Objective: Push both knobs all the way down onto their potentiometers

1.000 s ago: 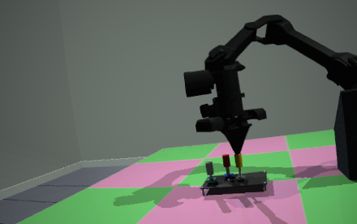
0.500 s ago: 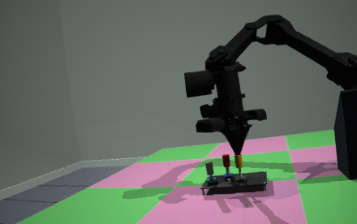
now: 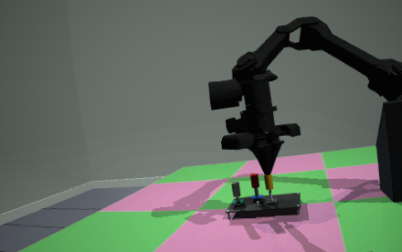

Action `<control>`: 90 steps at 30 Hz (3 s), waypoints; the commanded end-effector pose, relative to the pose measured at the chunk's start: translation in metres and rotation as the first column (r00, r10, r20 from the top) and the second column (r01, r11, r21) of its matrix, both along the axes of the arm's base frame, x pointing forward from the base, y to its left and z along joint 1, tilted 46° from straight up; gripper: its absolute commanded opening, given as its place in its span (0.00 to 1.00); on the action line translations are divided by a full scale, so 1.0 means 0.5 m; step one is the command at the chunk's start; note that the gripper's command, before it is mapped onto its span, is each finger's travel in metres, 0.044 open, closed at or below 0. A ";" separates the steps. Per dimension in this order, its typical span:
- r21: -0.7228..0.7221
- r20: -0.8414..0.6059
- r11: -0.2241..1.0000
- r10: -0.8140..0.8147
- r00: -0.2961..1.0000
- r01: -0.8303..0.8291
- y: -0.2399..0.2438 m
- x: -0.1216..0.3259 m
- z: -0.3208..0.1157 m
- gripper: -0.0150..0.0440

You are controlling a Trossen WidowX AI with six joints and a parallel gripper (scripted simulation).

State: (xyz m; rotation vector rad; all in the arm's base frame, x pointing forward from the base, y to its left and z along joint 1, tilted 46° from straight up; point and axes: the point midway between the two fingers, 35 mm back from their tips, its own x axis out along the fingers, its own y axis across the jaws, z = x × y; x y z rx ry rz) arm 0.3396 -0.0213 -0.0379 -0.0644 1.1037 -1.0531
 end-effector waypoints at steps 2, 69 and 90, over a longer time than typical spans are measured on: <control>-0.002 0.004 1.000 -0.018 1.000 0.018 -0.019 0.003 -0.012 0.25; -0.003 0.004 1.000 -0.018 1.000 0.018 -0.048 0.004 -0.040 0.25; -0.003 0.004 1.000 -0.018 1.000 0.018 -0.049 0.004 -0.041 0.25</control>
